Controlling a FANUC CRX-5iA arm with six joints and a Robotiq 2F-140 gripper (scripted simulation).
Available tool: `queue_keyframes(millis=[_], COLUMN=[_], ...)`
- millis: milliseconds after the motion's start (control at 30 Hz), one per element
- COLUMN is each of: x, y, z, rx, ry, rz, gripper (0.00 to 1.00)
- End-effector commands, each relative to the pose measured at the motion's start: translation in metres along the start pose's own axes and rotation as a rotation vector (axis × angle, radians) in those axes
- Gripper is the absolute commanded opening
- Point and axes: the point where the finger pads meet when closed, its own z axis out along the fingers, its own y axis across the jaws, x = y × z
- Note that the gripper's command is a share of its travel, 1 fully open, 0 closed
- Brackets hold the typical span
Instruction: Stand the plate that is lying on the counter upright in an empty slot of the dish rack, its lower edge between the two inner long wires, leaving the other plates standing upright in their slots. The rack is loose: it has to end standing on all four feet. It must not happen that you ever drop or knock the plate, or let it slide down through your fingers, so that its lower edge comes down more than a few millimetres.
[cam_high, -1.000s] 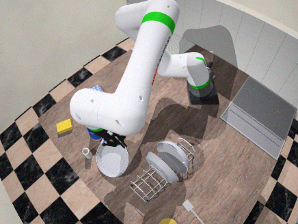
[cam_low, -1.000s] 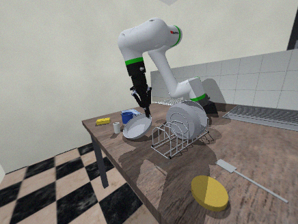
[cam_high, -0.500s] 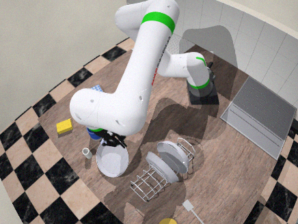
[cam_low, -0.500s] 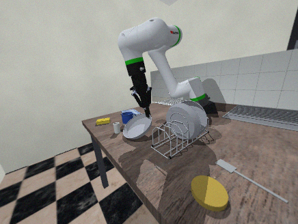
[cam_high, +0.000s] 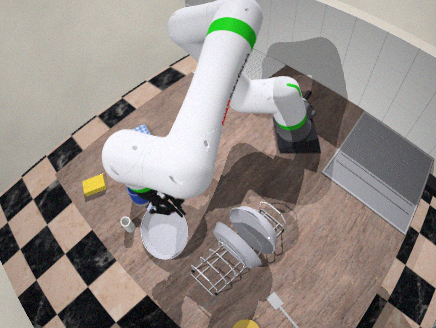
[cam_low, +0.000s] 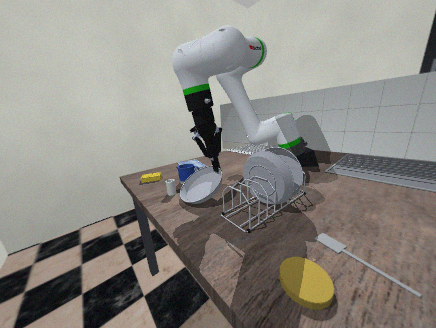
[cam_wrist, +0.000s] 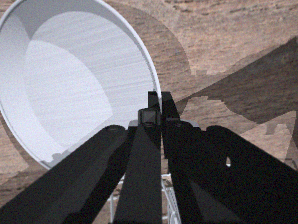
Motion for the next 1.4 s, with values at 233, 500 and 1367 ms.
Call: queue_keyframes(millis=[233, 500, 1367], x=[0.0, 0.0, 0.0], y=[0.0, 0.0, 0.006], z=[-0.001, -0.002, -0.03], rx=[0.001, 0.001, 0.001], ry=[0.0, 0.0, 0.0], rz=[0.0, 0.0, 0.0], gripper=[0.1, 0.1, 0.1])
